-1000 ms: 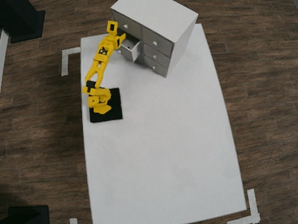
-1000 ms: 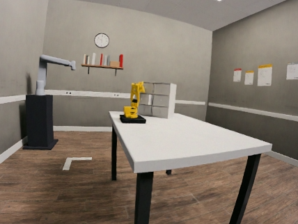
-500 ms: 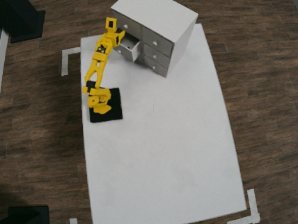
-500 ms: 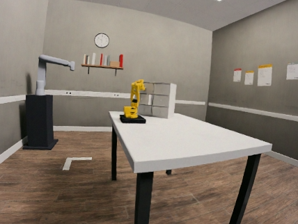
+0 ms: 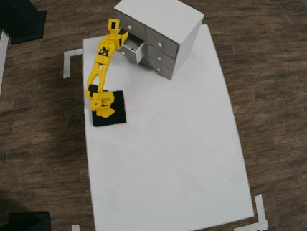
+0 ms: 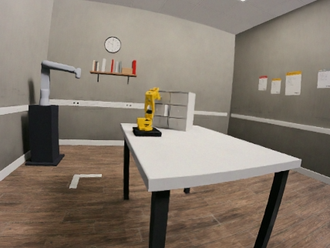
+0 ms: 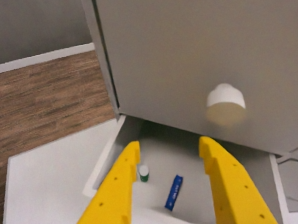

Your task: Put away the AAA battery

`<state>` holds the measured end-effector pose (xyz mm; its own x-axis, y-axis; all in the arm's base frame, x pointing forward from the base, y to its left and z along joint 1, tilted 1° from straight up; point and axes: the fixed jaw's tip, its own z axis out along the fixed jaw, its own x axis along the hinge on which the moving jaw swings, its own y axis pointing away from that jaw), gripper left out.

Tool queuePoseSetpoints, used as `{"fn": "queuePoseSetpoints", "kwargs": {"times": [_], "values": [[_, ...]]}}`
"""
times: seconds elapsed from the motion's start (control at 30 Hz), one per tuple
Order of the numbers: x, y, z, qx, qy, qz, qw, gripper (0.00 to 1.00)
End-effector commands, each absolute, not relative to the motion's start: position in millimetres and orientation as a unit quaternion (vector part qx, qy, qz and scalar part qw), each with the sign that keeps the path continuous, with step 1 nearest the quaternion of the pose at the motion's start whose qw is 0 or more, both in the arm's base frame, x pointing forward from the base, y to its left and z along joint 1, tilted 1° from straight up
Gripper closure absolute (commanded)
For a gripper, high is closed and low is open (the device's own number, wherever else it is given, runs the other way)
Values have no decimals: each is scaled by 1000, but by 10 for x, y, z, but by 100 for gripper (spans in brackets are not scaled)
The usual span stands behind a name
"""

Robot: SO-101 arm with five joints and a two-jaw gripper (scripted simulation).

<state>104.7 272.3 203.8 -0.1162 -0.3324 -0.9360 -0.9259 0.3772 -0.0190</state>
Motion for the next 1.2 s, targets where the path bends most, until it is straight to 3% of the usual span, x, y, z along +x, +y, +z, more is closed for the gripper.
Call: {"fn": "queuePoseSetpoints", "kwargs": {"times": [0.0, 0.9, 1.17], "values": [[1002, 2615, 2080, -462, 679, 312, 478, 77], [839, 2225, 2126, -463, 678, 312, 478, 77], [610, 1952, 2044, -476, 669, 328, 467, 78]]}}
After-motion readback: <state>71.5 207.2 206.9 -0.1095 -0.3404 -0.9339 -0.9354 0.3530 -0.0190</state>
